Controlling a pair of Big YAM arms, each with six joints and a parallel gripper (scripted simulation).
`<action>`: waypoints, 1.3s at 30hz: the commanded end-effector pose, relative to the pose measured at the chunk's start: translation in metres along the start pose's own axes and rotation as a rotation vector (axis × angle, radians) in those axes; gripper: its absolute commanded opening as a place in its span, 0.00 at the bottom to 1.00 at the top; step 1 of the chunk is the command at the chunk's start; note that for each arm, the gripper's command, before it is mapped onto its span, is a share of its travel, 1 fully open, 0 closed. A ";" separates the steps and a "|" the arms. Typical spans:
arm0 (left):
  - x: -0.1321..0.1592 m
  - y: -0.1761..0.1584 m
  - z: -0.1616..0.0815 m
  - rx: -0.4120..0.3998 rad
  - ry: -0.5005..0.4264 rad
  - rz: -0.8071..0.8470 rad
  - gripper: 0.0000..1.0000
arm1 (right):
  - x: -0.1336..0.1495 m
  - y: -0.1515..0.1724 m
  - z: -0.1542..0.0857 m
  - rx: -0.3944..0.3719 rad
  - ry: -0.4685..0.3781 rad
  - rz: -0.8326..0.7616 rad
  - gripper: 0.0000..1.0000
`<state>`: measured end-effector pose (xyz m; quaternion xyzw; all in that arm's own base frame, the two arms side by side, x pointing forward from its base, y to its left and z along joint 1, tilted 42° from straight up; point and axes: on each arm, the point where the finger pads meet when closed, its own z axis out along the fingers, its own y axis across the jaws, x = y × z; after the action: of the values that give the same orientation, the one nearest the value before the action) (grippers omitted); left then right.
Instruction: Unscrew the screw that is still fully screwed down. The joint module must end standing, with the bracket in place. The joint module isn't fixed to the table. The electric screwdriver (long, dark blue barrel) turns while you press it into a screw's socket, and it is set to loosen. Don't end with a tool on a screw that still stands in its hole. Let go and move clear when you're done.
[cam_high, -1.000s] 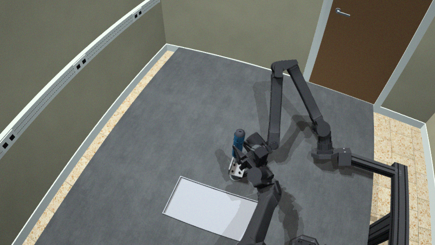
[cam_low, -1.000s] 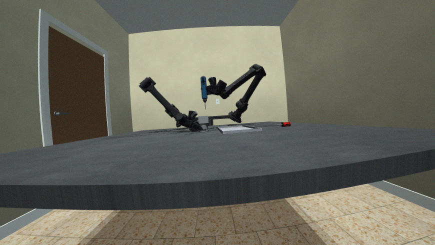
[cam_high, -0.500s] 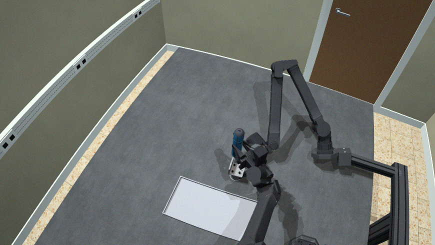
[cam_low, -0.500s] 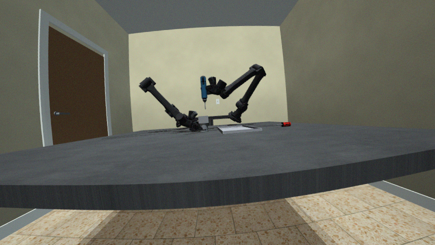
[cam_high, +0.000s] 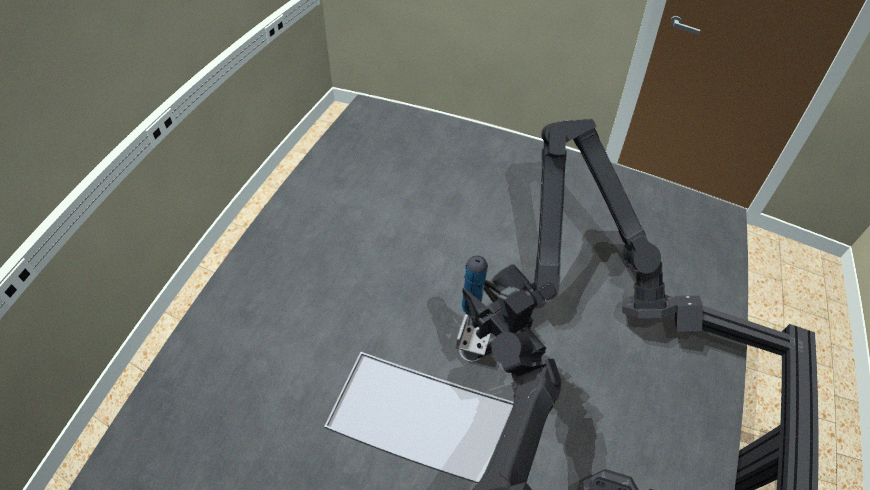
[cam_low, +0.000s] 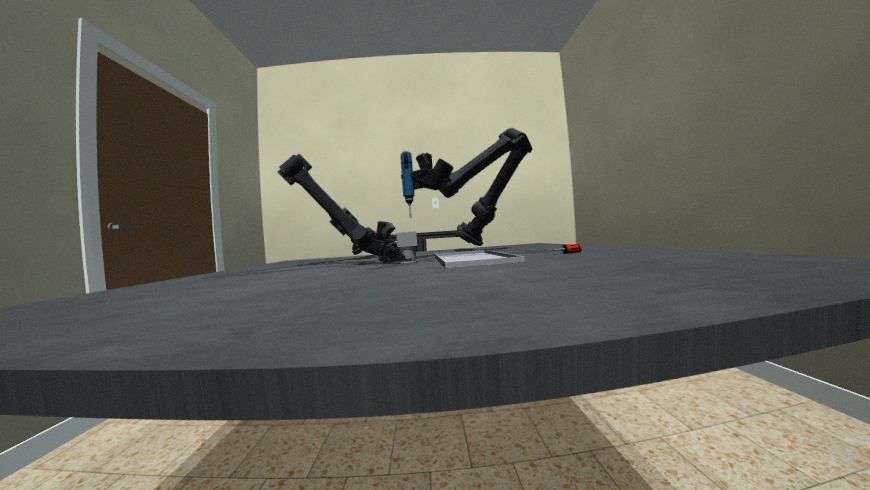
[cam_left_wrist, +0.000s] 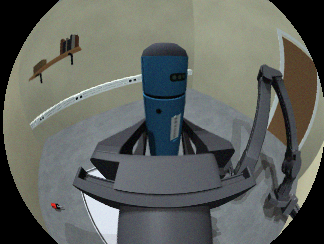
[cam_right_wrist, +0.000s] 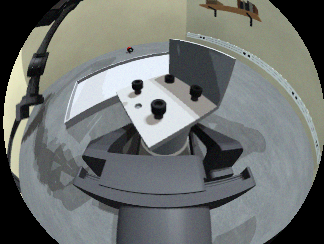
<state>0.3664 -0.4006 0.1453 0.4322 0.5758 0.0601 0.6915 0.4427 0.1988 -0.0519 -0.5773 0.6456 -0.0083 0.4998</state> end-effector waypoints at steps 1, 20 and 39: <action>-0.025 0.012 0.021 -0.034 -0.046 -0.024 0.42 | -0.005 -0.003 0.001 0.009 -0.011 -0.004 0.59; -0.024 0.014 0.023 -0.037 -0.043 -0.025 0.42 | -0.005 -0.003 0.001 0.009 -0.011 -0.004 0.59; -0.013 0.017 0.023 -0.048 -0.055 -0.046 0.42 | -0.005 -0.003 0.001 0.009 -0.011 -0.004 0.59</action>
<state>0.3754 -0.3964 0.1348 0.4350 0.5810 0.0634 0.6850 0.4427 0.1988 -0.0519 -0.5773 0.6456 -0.0083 0.4998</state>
